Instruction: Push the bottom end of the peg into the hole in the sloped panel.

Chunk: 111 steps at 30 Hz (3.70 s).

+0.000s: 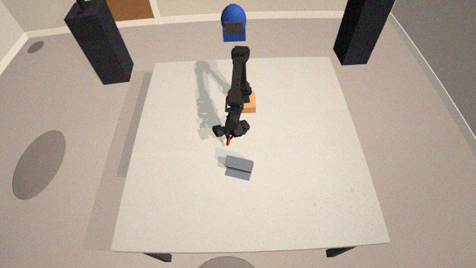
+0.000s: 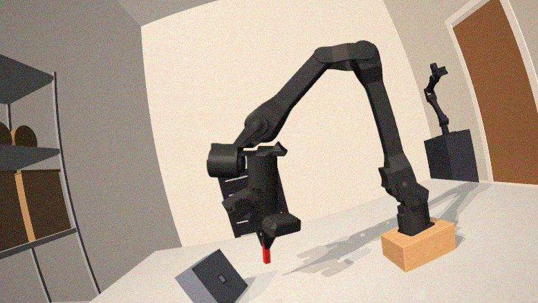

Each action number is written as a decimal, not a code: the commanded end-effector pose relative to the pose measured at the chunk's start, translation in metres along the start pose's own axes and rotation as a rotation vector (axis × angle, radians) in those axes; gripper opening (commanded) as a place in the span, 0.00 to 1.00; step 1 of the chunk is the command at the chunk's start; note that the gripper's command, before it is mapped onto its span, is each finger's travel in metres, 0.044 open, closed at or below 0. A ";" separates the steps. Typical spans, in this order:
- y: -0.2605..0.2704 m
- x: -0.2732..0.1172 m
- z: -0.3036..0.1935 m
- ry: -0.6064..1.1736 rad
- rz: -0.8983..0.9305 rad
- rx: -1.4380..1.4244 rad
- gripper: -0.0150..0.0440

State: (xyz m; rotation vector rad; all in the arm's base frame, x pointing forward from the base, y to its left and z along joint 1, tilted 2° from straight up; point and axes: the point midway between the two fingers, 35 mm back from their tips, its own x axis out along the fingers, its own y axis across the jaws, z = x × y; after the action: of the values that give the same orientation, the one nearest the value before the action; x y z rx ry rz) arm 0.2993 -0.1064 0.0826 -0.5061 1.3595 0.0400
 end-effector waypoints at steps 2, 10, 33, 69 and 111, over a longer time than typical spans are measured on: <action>0.002 -0.002 0.002 -0.021 -0.034 0.026 0.25; 0.007 -0.001 0.005 -0.045 -0.066 0.056 0.25; 0.022 0.001 0.014 -0.128 -0.150 0.150 0.25; 0.045 0.000 0.022 -0.289 -0.243 0.313 0.25; 0.073 -0.007 0.022 -0.513 -0.284 0.526 0.25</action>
State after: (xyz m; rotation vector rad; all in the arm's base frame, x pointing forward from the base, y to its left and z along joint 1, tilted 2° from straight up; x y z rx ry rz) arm 0.2961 -0.0327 0.0655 -0.2353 0.7756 -0.3758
